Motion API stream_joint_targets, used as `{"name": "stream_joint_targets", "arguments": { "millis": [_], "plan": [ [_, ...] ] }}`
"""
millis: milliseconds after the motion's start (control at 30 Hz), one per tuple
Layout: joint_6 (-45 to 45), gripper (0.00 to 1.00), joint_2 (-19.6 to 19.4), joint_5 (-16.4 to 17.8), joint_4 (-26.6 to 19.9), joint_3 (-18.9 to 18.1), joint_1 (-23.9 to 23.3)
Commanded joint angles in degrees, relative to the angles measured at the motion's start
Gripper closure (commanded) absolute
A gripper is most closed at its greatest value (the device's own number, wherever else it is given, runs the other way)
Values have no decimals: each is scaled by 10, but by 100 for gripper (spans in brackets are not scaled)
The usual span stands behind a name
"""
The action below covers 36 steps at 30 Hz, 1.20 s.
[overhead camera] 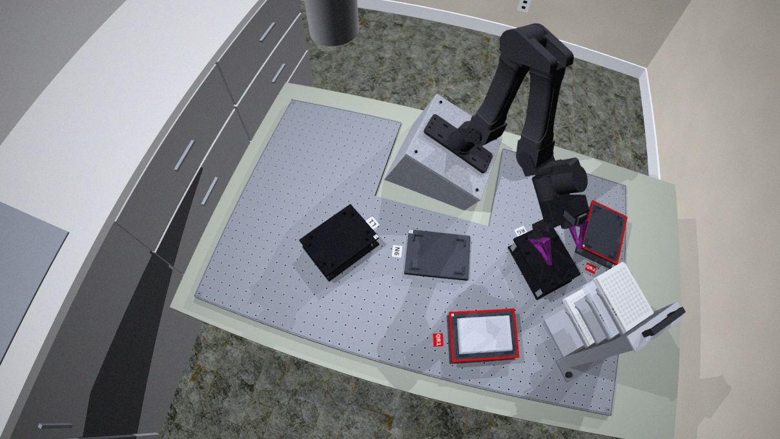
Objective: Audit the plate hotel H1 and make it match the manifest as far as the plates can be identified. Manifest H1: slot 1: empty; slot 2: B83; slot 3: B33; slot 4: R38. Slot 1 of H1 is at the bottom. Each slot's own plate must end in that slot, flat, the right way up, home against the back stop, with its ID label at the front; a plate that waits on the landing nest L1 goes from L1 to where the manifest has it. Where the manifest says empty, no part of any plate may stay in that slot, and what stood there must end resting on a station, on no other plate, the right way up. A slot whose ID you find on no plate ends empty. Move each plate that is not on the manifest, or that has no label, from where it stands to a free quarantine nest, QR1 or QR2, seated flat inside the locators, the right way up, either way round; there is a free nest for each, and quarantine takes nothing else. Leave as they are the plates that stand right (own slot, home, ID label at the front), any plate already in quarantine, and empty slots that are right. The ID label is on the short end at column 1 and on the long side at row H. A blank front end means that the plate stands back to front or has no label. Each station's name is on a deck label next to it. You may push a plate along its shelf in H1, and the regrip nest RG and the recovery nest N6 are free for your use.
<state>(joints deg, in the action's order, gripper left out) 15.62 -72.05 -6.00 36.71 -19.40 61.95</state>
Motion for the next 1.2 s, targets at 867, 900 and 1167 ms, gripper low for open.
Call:
{"name": "stream_joint_targets", "arguments": {
  "millis": [867,900,1167],
  "plan": [
    [-6,0,-63,11,22,-77,-21],
    [-6,0,-63,11,22,-77,-21],
    [-6,0,-63,11,22,-77,-21]
  ]
}}
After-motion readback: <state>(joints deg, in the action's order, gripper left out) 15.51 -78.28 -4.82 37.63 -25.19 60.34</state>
